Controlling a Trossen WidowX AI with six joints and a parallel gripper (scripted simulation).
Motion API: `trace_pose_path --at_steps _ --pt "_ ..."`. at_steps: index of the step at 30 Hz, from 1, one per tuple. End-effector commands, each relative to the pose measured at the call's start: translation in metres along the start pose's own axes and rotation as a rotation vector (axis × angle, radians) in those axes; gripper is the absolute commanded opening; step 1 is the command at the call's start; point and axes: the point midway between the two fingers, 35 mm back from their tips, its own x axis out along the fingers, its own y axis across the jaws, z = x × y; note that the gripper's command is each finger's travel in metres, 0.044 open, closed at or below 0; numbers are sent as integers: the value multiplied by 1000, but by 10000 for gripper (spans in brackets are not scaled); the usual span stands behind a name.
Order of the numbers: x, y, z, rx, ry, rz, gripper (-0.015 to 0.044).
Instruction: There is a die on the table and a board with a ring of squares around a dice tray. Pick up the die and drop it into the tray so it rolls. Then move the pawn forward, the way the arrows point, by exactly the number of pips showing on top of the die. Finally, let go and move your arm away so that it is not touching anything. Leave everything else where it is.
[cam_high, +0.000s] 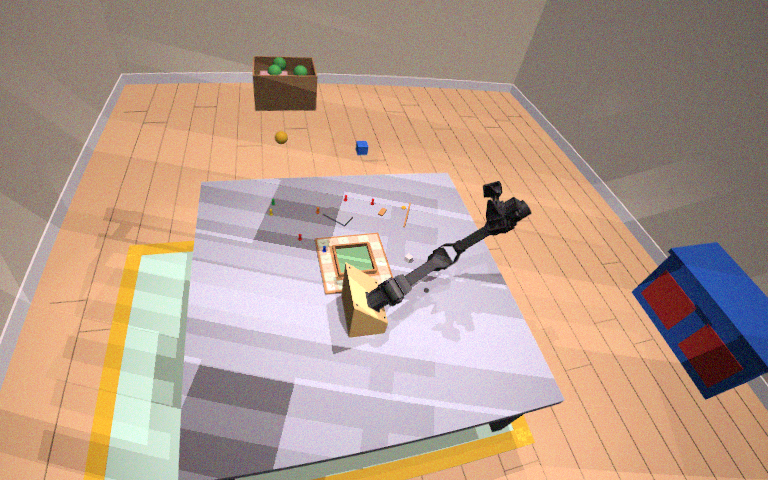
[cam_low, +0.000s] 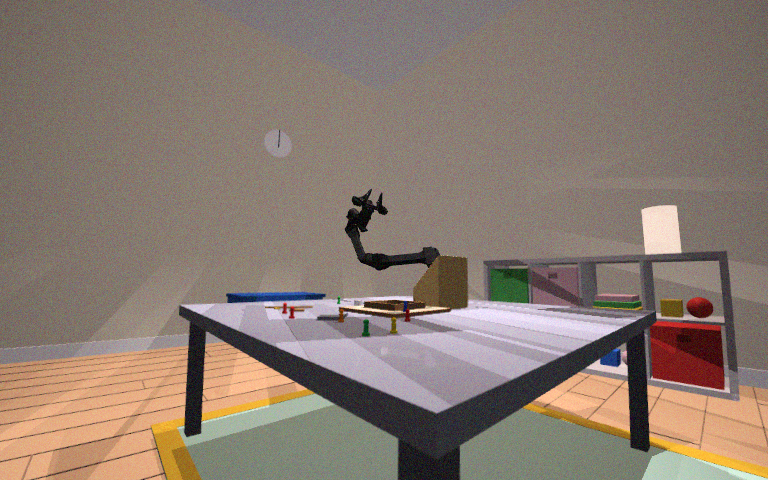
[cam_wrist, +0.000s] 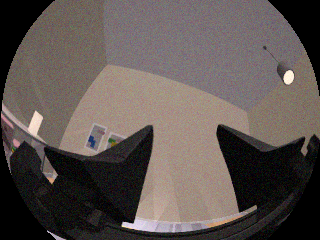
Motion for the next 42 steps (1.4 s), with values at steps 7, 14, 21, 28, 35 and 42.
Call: trace_pose_path --at_steps 7,14,21,28,35,42 --pt "81 30 -27 -286 420 -295 275" --pt "119 2 -78 -387 746 -488 275" --pt "122 -44 -137 -378 1021 -660 275" --pt "92 -91 -197 -351 1316 -780 275" --pt "24 -130 -257 -253 1631 -878 275" --pt "-72 -142 -322 -56 1971 -906 275"
